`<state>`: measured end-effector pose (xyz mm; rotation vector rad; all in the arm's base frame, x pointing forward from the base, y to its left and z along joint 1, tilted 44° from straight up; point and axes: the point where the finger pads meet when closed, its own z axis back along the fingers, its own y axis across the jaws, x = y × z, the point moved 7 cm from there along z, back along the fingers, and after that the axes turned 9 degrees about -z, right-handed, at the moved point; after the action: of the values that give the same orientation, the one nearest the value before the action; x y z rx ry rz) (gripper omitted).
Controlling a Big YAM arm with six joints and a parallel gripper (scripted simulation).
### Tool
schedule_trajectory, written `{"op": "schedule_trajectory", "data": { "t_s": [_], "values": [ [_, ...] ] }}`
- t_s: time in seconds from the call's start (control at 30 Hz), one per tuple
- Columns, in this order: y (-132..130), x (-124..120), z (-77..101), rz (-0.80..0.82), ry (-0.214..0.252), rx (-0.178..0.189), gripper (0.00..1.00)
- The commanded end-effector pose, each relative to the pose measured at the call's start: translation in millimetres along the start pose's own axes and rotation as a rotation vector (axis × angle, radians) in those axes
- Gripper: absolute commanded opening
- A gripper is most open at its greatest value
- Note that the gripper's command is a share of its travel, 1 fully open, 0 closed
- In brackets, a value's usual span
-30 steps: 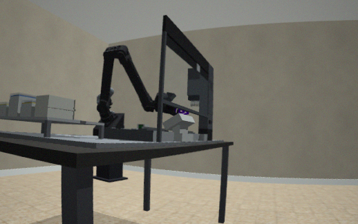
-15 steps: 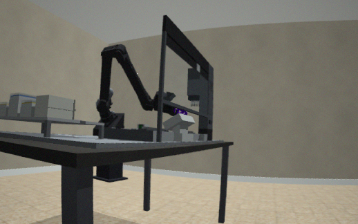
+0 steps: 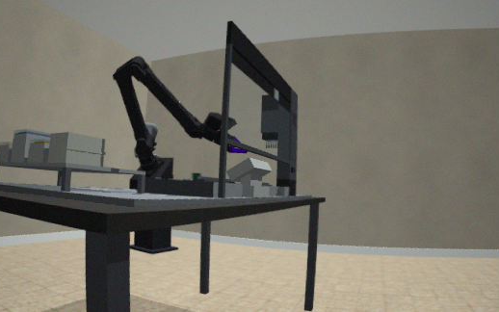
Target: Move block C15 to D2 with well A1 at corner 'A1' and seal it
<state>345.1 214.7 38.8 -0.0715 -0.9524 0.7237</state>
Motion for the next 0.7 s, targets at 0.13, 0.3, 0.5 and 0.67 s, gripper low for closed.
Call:
{"op": "schedule_trajectory", "data": {
  "t_s": [0.13,0.3,0.5,0.67],
  "values": [
    [3,2,31.8,-0.041,0.112,-0.038,1.0],
    [-7,30,47.8,-0.083,0.148,-0.1,1.0],
    [-12,34,65.6,-0.105,0.212,-0.141,1.0],
    [-19,37,87.6,-0.132,0.293,-0.193,1.0]
  ]
}}
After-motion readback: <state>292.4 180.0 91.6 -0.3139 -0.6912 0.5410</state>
